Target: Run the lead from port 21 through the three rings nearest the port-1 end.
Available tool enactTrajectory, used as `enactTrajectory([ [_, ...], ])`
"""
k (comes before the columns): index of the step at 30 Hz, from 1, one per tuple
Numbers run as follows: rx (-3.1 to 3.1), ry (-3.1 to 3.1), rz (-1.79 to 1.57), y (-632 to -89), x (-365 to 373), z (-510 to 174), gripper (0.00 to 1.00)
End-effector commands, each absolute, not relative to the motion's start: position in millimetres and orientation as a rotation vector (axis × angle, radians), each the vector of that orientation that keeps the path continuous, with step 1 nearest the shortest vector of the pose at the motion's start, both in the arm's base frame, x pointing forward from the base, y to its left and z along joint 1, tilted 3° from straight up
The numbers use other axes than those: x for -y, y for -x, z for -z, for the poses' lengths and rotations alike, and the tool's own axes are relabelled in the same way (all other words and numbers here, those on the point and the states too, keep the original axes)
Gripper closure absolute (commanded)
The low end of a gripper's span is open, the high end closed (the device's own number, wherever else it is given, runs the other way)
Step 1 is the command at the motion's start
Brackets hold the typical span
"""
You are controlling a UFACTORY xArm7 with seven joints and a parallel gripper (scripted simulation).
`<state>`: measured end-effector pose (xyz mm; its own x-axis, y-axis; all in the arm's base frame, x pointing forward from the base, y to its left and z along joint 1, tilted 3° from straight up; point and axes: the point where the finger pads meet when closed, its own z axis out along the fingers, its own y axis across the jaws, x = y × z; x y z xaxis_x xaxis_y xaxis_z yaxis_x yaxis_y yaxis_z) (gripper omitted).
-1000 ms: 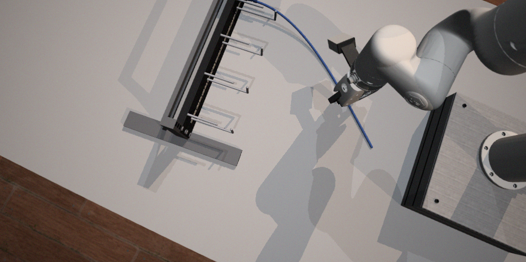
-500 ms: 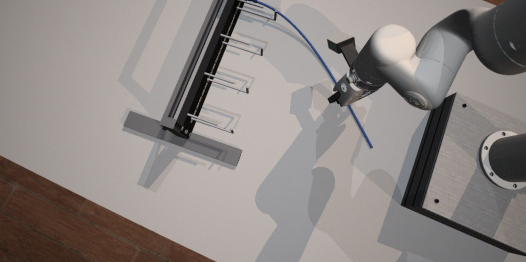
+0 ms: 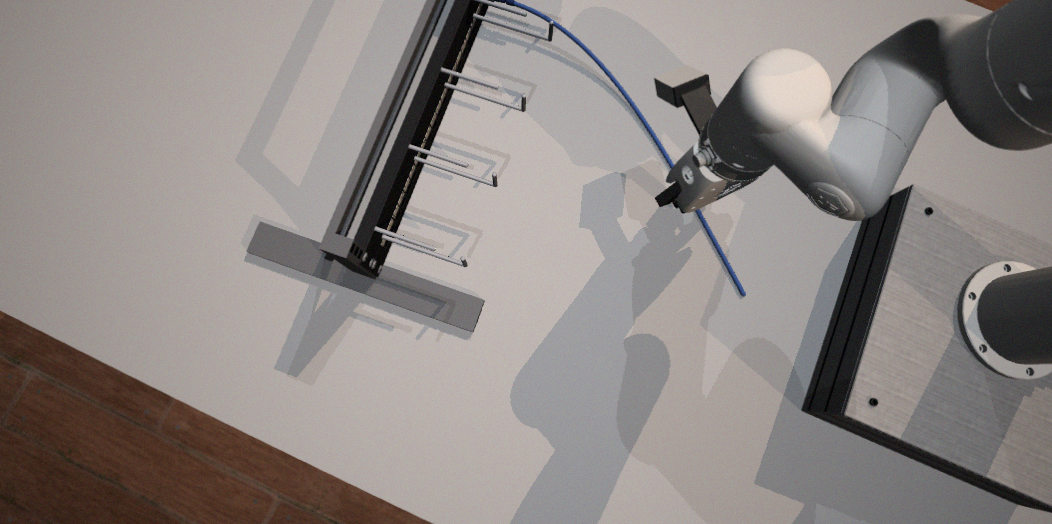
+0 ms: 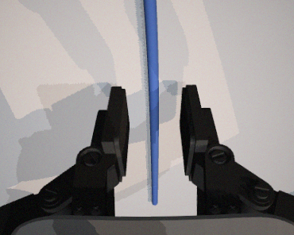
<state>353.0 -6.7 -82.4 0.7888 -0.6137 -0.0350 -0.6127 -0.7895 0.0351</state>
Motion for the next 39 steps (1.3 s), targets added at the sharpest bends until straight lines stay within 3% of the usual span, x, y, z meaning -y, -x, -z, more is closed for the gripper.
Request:
enactTrajectory([
  [1,1.012,-2.952,0.065,-354.5,6.7,81.8,0.67],
  [39,1.012,-2.952,0.065,-354.1,6.7,89.5,0.67],
])
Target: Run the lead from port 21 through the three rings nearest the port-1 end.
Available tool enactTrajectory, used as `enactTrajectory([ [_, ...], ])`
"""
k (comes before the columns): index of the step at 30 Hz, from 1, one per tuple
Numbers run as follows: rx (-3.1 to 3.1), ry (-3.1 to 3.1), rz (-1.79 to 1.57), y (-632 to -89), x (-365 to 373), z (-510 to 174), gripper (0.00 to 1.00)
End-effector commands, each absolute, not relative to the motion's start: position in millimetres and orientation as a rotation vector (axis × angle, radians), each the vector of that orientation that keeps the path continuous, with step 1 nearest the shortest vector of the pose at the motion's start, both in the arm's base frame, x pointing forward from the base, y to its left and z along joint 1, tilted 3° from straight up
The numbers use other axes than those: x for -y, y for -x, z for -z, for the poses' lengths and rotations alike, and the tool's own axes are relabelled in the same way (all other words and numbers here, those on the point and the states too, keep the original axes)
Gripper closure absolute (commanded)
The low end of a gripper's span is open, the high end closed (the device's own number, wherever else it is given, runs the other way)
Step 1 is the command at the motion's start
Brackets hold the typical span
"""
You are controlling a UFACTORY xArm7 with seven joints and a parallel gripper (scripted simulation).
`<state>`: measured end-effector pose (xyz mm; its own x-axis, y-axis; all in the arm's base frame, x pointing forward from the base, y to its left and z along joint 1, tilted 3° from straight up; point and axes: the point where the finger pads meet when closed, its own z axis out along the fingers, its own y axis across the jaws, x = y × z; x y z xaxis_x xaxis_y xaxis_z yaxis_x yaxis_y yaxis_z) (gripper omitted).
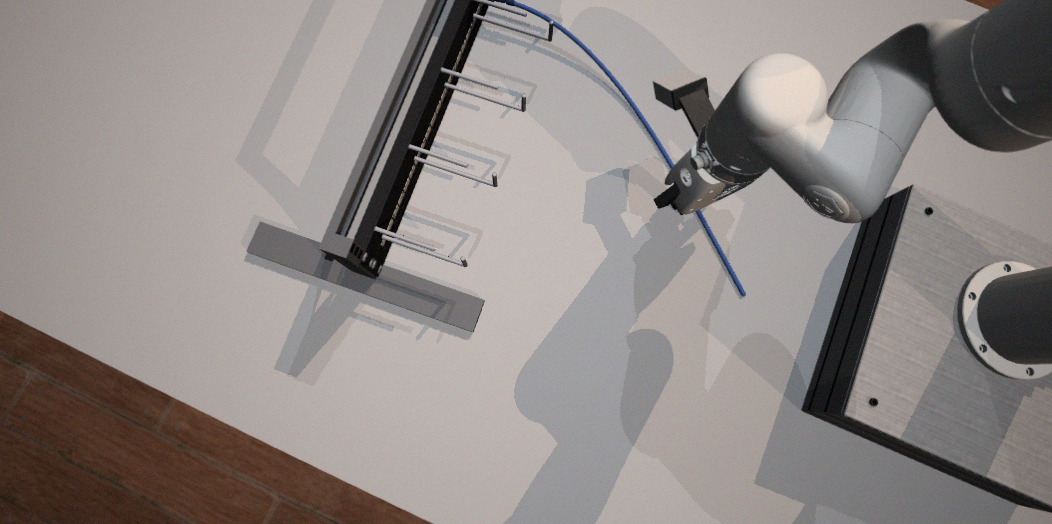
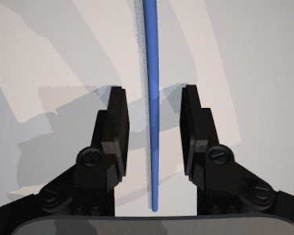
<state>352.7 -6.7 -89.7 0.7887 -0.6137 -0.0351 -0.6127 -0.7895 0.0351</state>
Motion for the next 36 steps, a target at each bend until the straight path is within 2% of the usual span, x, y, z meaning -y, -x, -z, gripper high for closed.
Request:
enactTrajectory([
  [1,1.012,-2.952,0.065,-354.1,6.7,89.7,0.67],
  [27,1.012,-2.952,0.065,-354.1,6.7,90.7,0.67],
  [28,1.012,-2.952,0.065,-354.1,6.7,90.7,1.00],
  [36,1.012,-2.952,0.065,-354.1,6.7,90.7,1.00],
])
